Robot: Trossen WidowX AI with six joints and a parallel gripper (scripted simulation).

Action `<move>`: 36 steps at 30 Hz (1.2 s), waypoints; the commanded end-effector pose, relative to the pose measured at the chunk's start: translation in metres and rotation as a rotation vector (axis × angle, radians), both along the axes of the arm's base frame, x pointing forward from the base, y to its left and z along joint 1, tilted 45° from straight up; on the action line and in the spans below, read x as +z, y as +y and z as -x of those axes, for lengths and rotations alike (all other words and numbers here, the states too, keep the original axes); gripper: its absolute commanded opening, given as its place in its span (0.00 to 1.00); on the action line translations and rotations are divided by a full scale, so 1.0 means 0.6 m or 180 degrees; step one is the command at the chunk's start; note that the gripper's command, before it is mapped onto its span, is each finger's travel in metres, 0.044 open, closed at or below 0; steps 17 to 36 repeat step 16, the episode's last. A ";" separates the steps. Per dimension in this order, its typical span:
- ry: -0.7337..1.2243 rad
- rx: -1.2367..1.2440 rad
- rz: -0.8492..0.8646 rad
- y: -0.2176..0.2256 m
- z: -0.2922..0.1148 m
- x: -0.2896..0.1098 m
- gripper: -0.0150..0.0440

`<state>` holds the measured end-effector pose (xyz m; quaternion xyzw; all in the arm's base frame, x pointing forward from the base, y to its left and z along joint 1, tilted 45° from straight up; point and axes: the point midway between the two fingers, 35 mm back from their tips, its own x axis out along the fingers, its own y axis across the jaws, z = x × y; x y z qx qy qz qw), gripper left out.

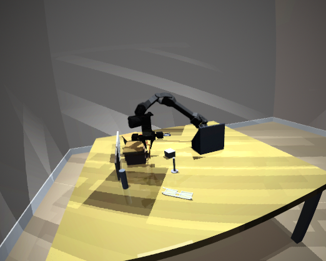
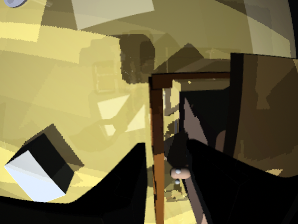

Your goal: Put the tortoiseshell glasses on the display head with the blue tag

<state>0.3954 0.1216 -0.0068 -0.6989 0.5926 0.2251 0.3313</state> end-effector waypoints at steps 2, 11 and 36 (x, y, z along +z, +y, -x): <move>0.0041 -0.0032 0.0000 0.004 0.016 0.000 0.44; 0.0047 -0.0032 0.0000 0.008 0.069 -0.002 0.44; 0.0051 -0.0032 -0.0001 0.017 0.102 0.003 0.44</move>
